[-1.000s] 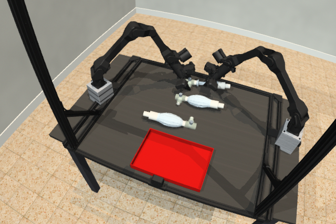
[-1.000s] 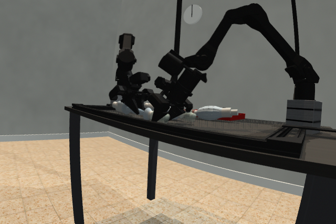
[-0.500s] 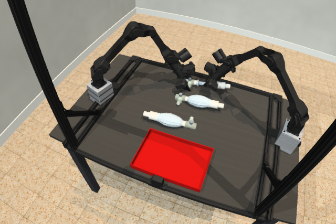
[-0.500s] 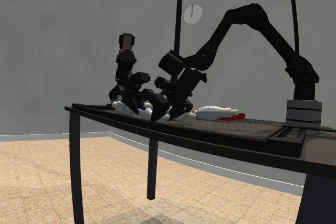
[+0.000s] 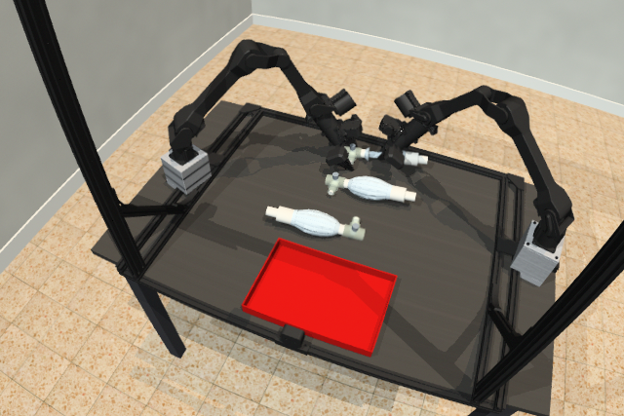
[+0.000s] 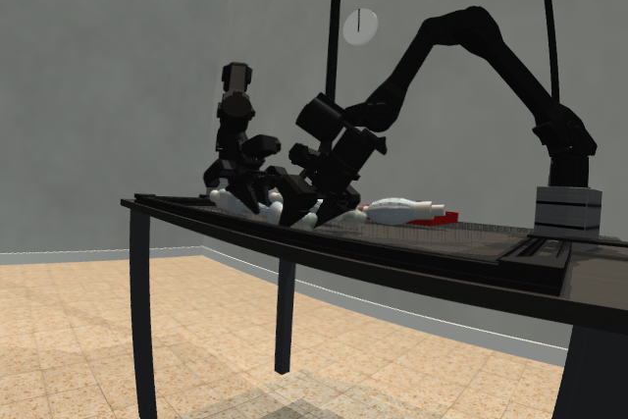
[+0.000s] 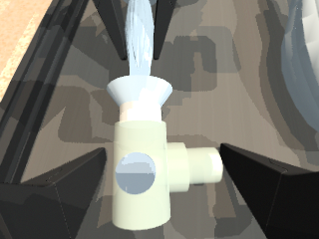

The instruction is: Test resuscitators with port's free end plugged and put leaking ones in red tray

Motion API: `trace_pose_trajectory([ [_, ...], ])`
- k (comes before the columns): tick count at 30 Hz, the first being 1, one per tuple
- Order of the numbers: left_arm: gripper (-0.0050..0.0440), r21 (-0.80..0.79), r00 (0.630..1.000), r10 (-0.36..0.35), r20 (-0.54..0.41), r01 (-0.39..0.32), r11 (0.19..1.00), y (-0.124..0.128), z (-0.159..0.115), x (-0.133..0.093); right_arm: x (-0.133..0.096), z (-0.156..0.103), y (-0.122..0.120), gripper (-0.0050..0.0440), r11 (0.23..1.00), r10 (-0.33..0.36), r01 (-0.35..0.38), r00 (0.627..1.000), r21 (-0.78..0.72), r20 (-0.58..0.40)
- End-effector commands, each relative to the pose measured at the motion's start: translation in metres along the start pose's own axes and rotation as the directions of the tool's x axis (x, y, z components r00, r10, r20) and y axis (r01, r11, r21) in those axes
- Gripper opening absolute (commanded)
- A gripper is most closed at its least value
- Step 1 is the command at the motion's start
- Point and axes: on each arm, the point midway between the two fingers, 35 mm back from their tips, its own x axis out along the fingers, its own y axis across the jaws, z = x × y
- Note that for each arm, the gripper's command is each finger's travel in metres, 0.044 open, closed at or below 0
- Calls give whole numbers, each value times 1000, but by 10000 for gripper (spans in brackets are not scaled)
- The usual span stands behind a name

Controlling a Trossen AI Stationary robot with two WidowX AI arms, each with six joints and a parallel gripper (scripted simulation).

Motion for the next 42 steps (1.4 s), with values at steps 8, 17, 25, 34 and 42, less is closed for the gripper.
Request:
trace_pose_trajectory([
  [8, 440, 0, 1000, 1, 0, -1, 1000, -1, 41, -58, 0, -1, 0, 0, 1000, 0, 0, 1000, 1, -1],
  [17, 440, 0, 1000, 1, 0, -1, 1000, 0, 54, -73, 0, -1, 0, 0, 1000, 0, 0, 1000, 1, -1],
  [25, 440, 14, 999, 24, 41, -25, 1000, -4, 65, -103, 0, 0, 0, 0, 1000, 0, 0, 1000, 2, -1],
  [34, 440, 71, 965, 111, 237, -131, 989, -42, 86, -232, 0, 0, 0, 0, 1000, 0, 0, 1000, 2, -1],
  [42, 440, 86, 947, 131, 293, -162, 983, -50, 89, -259, 0, 0, 0, 0, 1000, -2, 2, 1000, 1, -1],
])
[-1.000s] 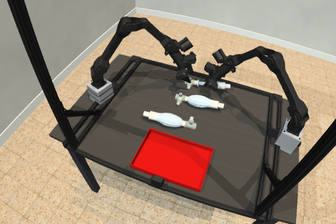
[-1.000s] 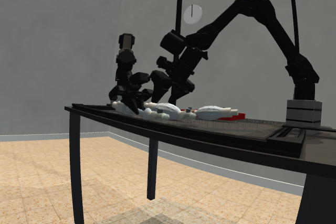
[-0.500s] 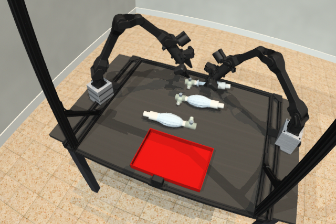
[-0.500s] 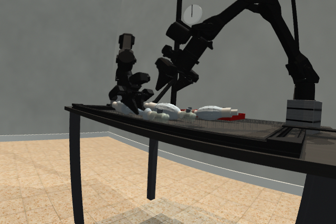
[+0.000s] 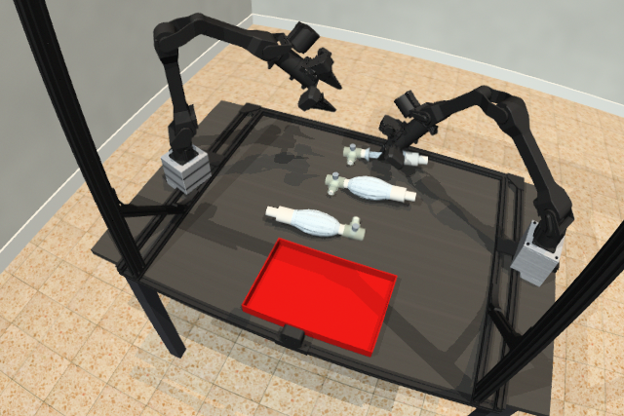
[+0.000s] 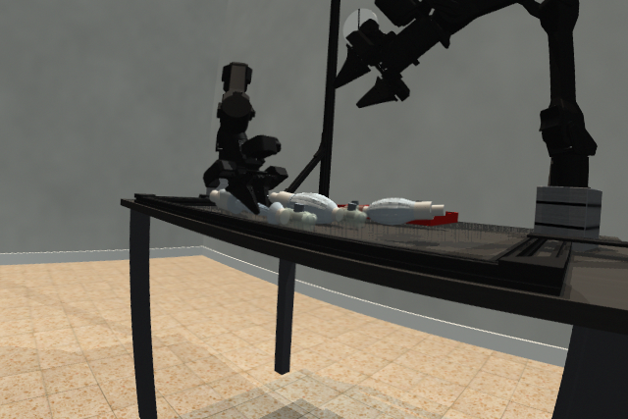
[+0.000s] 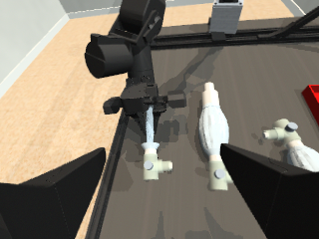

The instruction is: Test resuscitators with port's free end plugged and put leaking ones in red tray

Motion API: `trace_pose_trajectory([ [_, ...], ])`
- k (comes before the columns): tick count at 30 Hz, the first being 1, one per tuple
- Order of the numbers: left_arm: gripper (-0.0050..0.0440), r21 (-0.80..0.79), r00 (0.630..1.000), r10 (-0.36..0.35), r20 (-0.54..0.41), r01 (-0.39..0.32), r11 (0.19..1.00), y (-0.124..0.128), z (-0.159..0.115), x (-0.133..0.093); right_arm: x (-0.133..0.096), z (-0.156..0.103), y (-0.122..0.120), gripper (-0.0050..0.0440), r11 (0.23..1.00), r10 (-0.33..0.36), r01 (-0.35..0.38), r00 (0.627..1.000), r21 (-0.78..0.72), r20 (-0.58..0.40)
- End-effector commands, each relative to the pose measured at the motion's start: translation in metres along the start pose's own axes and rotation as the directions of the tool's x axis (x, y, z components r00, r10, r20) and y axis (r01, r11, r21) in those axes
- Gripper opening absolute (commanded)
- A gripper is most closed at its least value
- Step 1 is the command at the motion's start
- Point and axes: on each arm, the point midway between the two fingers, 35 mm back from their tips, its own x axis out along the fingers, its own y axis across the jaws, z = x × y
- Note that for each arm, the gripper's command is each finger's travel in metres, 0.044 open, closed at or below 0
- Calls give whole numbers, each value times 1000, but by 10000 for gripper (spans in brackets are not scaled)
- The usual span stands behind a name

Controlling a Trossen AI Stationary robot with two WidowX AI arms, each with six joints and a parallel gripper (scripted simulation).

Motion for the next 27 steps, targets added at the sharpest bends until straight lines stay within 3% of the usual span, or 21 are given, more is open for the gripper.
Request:
trace_pose_trajectory([
  [1, 440, 28, 997, 36, 75, -38, 999, -9, 10, -39, 0, 1, 0, 0, 1000, -2, 2, 1000, 0, 2],
  [9, 440, 79, 959, 113, 258, -137, 987, -50, -8, -126, 0, 1, 0, 0, 1000, -2, 2, 1000, 0, 2],
  [15, 440, 79, 959, 113, 258, -137, 987, -50, -8, -126, 0, 1, 0, 0, 1000, -2, 2, 1000, 0, 2],
  [20, 440, 65, 996, 75, 56, -79, 995, -2, -22, -91, -1, 1, -1, 0, 1000, -3, 3, 1000, 0, 1],
  [26, 440, -9, 990, -26, -140, 25, 1000, 52, -64, -54, -1, 1, -1, 0, 1000, -3, 3, 1000, 0, 1],
  [27, 440, -9, 990, -26, -140, 25, 1000, 52, -64, -54, -1, 1, -1, 0, 1000, -3, 3, 1000, 0, 1],
])
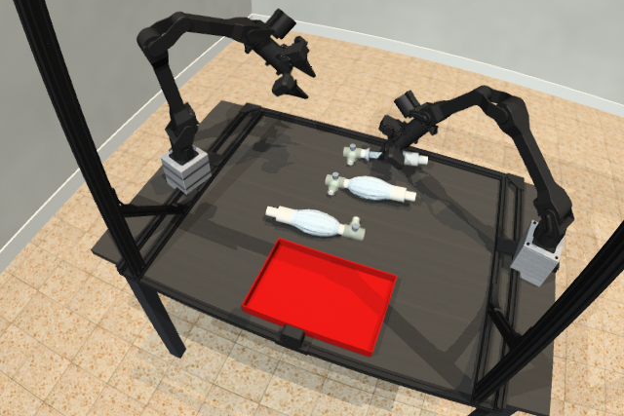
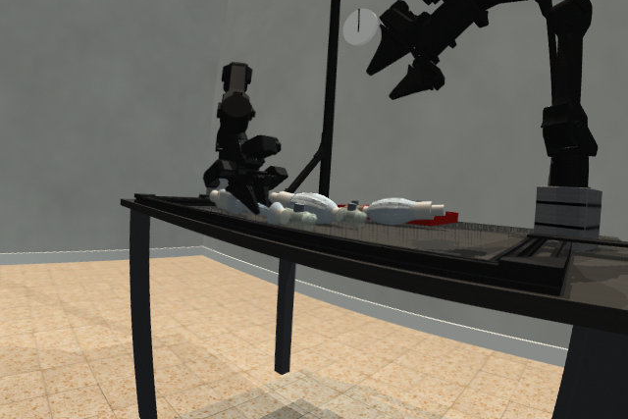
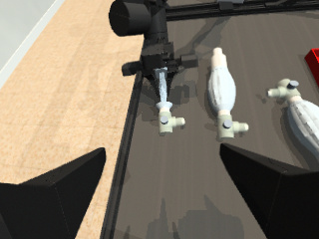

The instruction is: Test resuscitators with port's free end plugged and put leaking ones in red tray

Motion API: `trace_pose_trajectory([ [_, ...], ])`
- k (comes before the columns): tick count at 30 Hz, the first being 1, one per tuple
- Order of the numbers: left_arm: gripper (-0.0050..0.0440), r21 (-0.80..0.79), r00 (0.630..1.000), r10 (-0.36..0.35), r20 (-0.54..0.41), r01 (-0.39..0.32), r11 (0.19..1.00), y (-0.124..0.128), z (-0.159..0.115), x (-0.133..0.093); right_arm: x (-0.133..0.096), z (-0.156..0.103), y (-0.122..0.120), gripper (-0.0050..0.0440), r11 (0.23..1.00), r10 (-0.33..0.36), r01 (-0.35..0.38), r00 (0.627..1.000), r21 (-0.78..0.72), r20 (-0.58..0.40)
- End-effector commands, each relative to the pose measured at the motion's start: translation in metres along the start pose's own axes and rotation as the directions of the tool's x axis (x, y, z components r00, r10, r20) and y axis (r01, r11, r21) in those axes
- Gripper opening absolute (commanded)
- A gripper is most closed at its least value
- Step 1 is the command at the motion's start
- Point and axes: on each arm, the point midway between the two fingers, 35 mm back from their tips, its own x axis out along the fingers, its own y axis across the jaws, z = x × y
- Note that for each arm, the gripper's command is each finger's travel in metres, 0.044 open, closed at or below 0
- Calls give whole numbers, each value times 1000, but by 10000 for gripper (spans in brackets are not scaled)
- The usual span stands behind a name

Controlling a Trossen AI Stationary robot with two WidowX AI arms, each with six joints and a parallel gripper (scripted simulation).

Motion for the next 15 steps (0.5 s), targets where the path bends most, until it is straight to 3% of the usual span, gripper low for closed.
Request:
trace_pose_trajectory([
  [1, 440, -25, 998, -34, -44, 33, 999, 16, -12, 10, -1, 1, -1, 0, 1000, -3, 3, 1000, 0, 2],
  [6, 440, -40, 997, -47, -65, 44, 998, 14, -20, 14, 0, 1, 0, 0, 1000, 0, 0, 1000, 1, 1],
  [15, 440, -102, 983, -131, -133, 118, 988, 47, -50, 36, 0, 1, 0, 0, 1000, 0, 0, 1000, 1, 1],
])
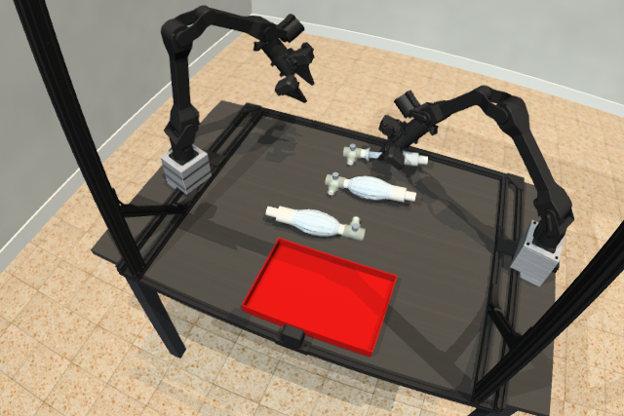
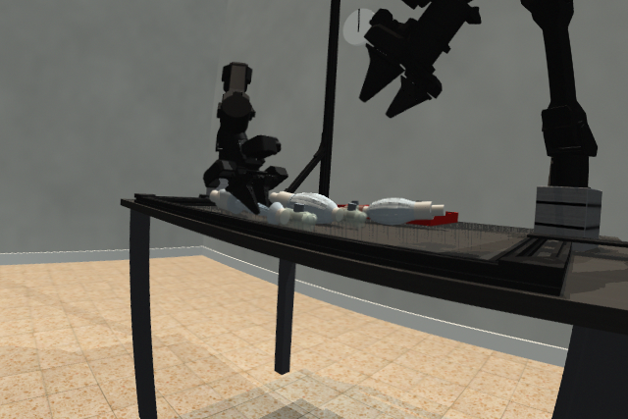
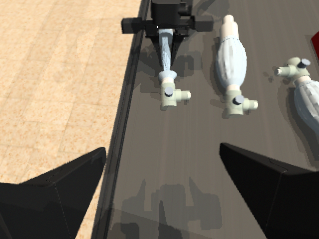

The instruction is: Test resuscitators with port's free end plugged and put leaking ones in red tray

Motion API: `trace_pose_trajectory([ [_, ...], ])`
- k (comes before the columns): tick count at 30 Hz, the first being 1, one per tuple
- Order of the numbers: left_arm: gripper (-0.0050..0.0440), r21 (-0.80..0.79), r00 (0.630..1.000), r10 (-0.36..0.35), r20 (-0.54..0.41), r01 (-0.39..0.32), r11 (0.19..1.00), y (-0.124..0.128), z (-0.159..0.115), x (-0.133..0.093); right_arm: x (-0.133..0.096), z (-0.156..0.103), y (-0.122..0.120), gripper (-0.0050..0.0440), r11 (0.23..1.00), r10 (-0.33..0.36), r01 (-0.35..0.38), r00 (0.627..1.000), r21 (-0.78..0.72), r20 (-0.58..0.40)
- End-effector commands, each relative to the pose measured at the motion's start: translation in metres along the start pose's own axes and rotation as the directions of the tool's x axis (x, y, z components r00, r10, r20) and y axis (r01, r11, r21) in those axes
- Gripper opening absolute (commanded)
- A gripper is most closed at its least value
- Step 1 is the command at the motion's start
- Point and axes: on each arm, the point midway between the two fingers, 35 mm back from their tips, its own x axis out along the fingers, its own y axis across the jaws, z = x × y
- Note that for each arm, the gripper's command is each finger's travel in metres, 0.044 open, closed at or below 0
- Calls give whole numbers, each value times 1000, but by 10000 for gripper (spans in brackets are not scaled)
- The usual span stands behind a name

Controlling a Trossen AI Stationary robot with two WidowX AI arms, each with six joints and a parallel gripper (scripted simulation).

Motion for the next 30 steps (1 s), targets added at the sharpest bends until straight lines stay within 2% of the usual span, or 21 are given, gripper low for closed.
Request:
trace_pose_trajectory([
  [1, 440, -19, 999, -29, -18, 28, 999, 17, -8, 7, 0, 1, 0, 0, 1000, 0, 0, 1000, 1, 1],
  [7, 440, -19, 999, -29, -18, 28, 999, 17, -8, 7, 0, 1, 0, 0, 1000, 0, 0, 1000, 1, 1],
  [8, 440, -26, 999, -30, -24, 30, 999, 13, -11, 8, -57, 40, 0, 0, 1000, -1, 1, 1000, -1, 0],
  [10, 440, -26, 999, -30, -24, 30, 999, 13, -11, 8, -67, 43, 2, 0, 1000, -1, 1, 1000, -1, 0],
  [13, 440, -26, 999, -30, -24, 30, 999, 13, -11, 8, -90, 62, 0, 0, 1000, -1, 1, 1000, -1, 0],
  [24, 440, -26, 999, -30, -24, 30, 999, 13, -11, 8, -90, 62, 0, 0, 1000, -1, 1, 1000, -1, 0],
  [30, 440, -24, 999, -31, -23, 31, 999, 13, -11, 8, -137, 51, 58, 0, 995, 27, -15, 991, 96, -131],
])
